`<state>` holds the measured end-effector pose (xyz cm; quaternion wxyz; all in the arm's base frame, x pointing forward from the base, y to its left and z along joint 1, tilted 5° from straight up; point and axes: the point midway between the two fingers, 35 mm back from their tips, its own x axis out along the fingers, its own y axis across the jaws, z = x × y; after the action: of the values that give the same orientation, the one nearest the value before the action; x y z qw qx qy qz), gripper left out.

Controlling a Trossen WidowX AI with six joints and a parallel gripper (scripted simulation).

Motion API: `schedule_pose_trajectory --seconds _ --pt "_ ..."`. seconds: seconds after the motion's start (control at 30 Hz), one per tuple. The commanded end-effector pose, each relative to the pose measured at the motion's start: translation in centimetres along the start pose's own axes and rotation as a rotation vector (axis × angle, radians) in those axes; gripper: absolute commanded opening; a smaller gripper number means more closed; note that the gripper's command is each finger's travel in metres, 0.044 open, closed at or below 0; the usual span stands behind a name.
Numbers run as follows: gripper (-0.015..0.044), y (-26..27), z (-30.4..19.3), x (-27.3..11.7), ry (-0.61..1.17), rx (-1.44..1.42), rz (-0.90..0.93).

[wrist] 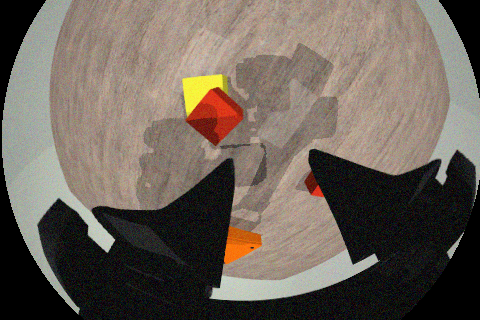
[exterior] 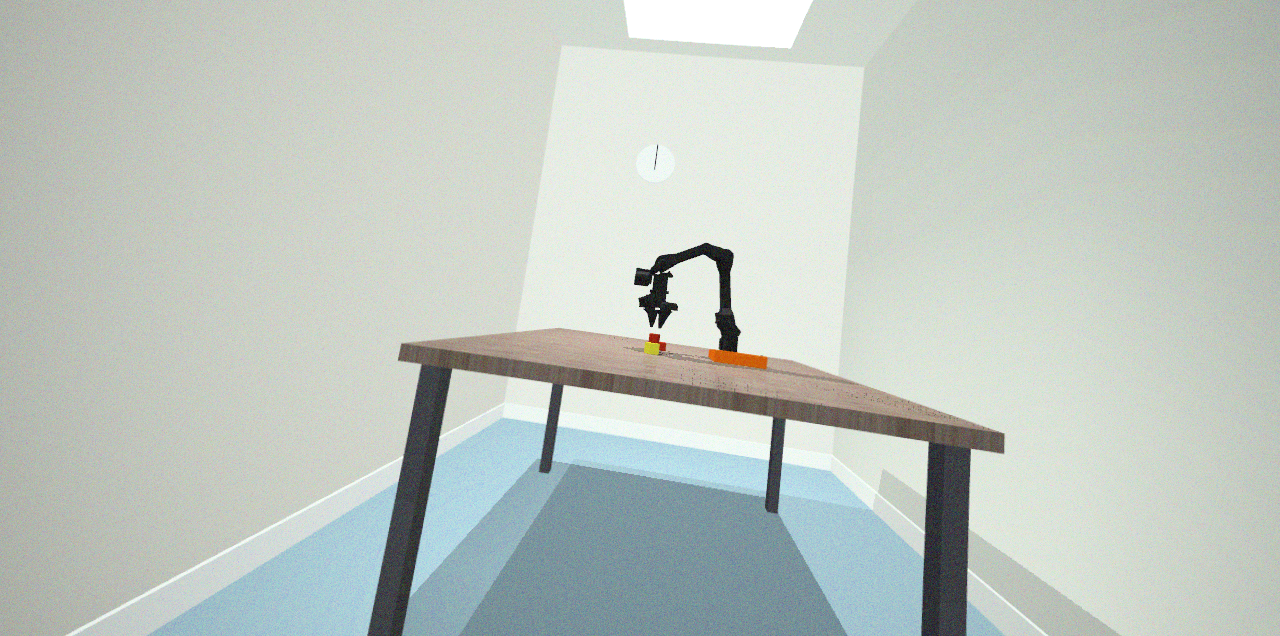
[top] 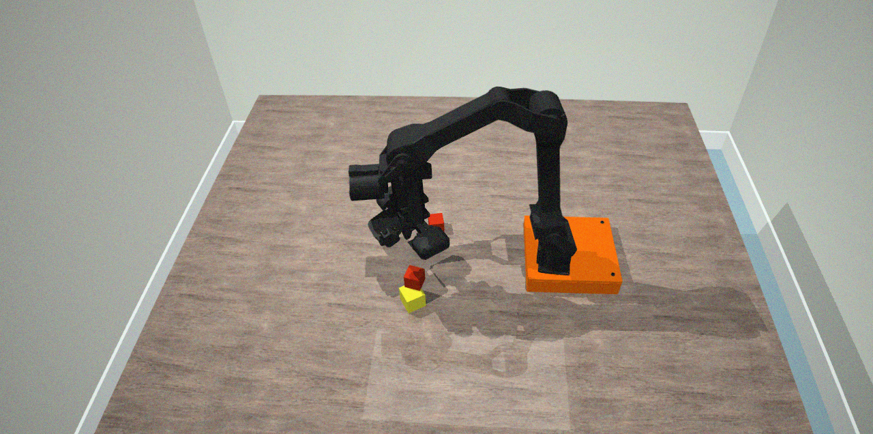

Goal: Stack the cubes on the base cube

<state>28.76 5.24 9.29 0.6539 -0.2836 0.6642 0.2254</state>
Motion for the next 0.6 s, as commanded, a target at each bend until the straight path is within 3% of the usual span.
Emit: schedule_pose_trajectory --seconds 0.0,0.57 --pt "0.0265 -1.8 -1.1 -0.8 -0.016 0.293 -0.003" --pt "0.0265 -7.7 -7.8 -2.5 -0.02 1.531 0.0"
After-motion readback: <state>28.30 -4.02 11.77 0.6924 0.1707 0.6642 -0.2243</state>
